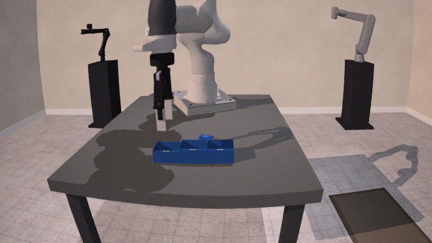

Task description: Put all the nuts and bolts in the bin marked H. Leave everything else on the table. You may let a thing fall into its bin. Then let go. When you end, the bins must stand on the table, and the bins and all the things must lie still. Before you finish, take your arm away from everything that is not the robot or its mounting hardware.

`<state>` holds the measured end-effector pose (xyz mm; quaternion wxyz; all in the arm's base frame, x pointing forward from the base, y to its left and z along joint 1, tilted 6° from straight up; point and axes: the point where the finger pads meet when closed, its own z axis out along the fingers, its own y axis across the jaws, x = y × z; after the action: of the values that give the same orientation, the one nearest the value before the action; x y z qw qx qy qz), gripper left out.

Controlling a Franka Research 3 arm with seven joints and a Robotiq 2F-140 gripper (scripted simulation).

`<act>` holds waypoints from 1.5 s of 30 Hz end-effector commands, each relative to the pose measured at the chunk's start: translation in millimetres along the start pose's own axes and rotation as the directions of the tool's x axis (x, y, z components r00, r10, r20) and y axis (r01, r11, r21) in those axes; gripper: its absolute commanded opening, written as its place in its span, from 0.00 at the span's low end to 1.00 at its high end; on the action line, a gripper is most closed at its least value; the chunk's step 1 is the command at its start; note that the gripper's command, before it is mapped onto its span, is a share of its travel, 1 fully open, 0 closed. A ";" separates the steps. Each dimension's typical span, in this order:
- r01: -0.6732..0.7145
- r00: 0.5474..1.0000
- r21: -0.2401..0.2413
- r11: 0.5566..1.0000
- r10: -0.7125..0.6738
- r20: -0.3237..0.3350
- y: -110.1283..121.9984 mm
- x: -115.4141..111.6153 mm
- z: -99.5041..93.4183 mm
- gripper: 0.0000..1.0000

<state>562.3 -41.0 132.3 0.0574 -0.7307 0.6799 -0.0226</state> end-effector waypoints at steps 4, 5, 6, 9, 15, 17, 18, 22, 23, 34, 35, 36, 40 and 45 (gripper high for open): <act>-0.011 1.000 -0.014 1.000 0.011 -0.001 3.6 -0.7 -18.1 1.00; -0.011 1.000 -0.014 1.000 0.011 -0.001 3.6 -0.7 -22.1 1.00; -0.011 1.000 -0.014 1.000 0.011 -0.001 3.5 -0.7 -26.1 1.00; -0.011 1.000 -0.014 1.000 0.011 -0.001 3.3 -0.7 -38.1 1.00; -0.011 1.000 -0.014 1.000 0.011 -0.001 3.0 -0.7 -62.1 1.00; -0.011 1.000 -0.014 1.000 0.011 -0.001 2.9 -0.7 -70.1 1.00; -0.011 1.000 -0.014 1.000 0.011 -0.001 2.8 -0.7 -74.1 1.00; -0.011 1.000 -0.014 1.000 0.011 -0.001 2.7 -0.7 -82.1 1.00; -0.011 1.000 -0.014 1.000 0.011 -0.001 2.7 -0.7 -86.1 1.00; -0.011 1.000 -0.014 1.000 0.011 -0.001 2.6 -0.8 -87.5 1.00; -0.011 1.000 -0.014 1.000 0.011 -0.001 2.6 -0.8 -87.5 1.00; -0.011 1.000 -0.014 1.000 0.011 -0.001 2.6 -0.8 -87.5 1.00; -0.011 1.000 -0.014 1.000 0.011 -0.001 2.6 -0.8 -87.5 1.00; -0.011 1.000 -0.014 1.000 0.011 -0.001 2.6 -0.8 -87.5 1.00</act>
<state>550.0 -41.9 217.7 0.0529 -0.7305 0.6807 -0.0168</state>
